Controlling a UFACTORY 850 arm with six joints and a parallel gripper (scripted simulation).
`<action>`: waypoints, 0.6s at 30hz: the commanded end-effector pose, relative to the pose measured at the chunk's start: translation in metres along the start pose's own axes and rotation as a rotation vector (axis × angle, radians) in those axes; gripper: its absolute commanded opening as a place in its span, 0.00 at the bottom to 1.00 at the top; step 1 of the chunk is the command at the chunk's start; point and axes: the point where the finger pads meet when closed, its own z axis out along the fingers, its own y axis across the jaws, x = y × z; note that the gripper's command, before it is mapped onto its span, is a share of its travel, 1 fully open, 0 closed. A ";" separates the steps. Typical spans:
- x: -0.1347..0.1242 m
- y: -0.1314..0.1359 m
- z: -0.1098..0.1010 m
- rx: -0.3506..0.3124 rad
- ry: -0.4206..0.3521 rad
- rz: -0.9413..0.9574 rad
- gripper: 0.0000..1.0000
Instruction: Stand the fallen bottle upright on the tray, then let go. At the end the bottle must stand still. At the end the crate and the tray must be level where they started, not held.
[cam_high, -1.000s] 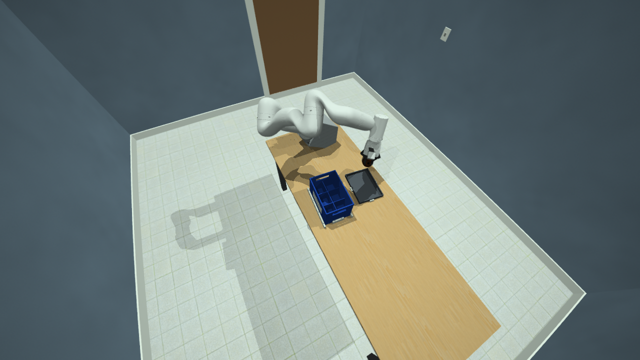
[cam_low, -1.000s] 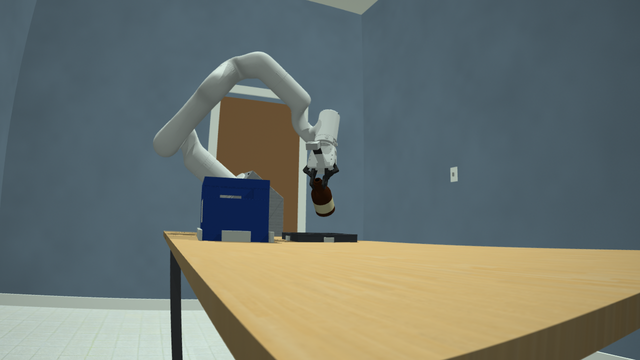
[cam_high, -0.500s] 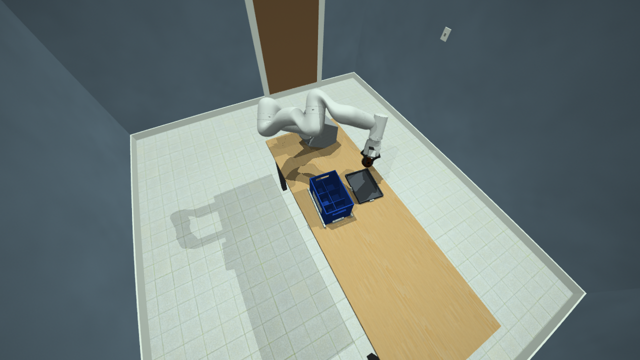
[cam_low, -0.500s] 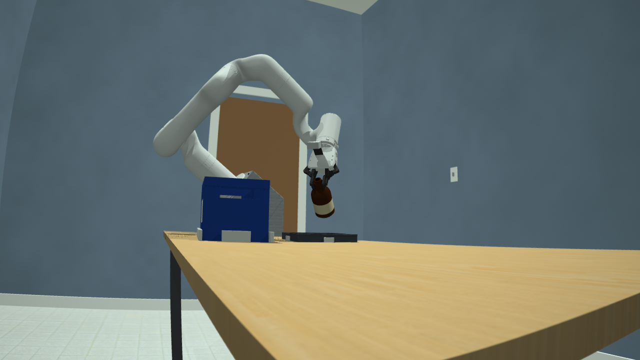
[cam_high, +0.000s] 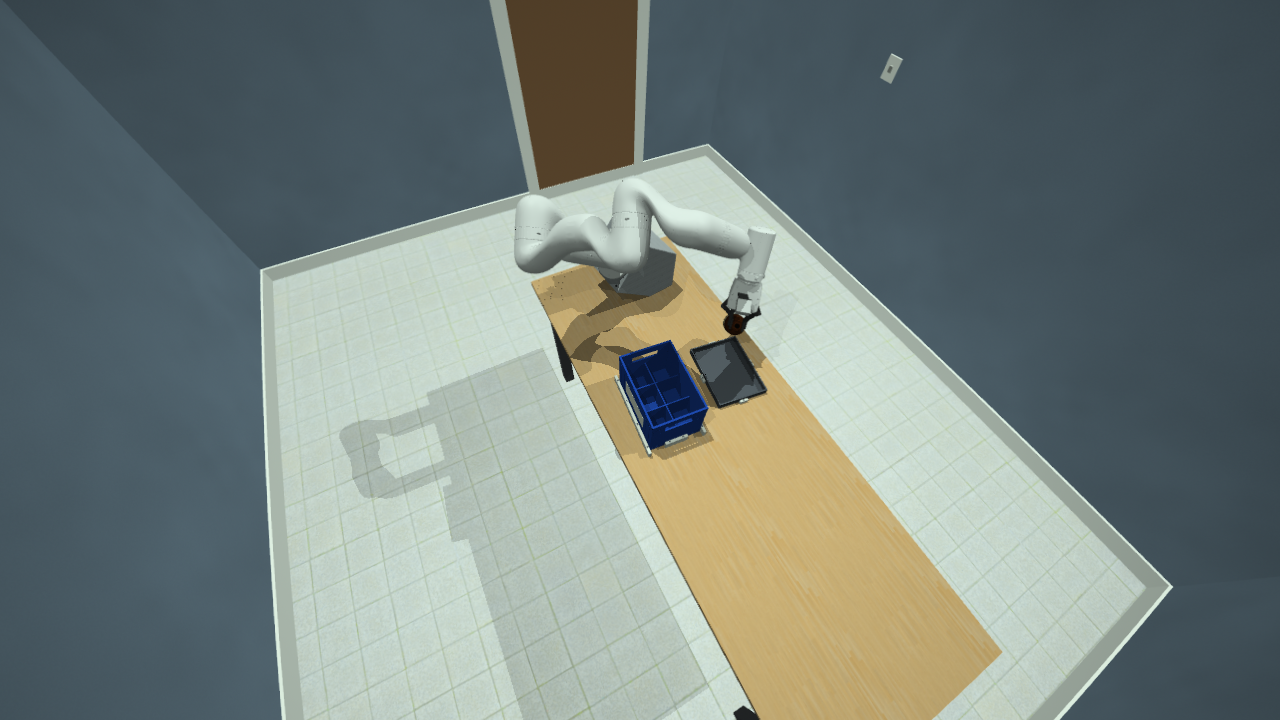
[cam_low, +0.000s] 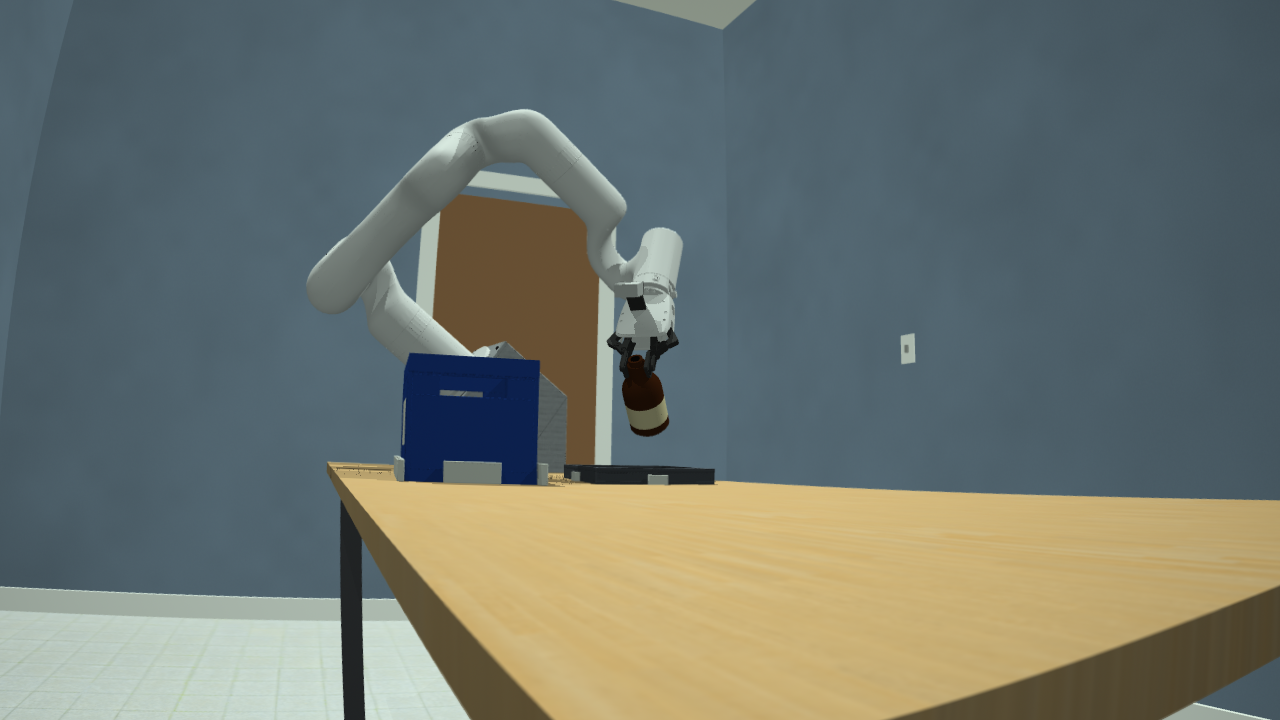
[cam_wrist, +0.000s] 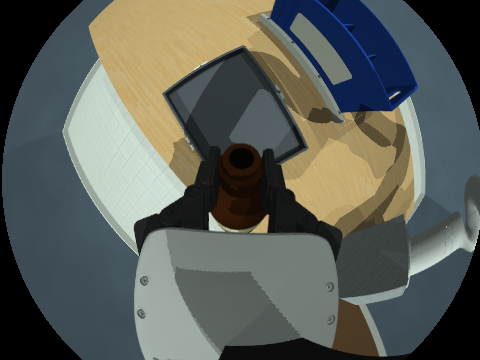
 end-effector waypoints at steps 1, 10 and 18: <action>0.001 -0.001 -0.001 0.001 0.000 0.002 0.00; 0.001 -0.001 -0.001 0.001 0.004 0.001 0.00; 0.001 0.000 -0.001 0.000 0.026 0.001 0.00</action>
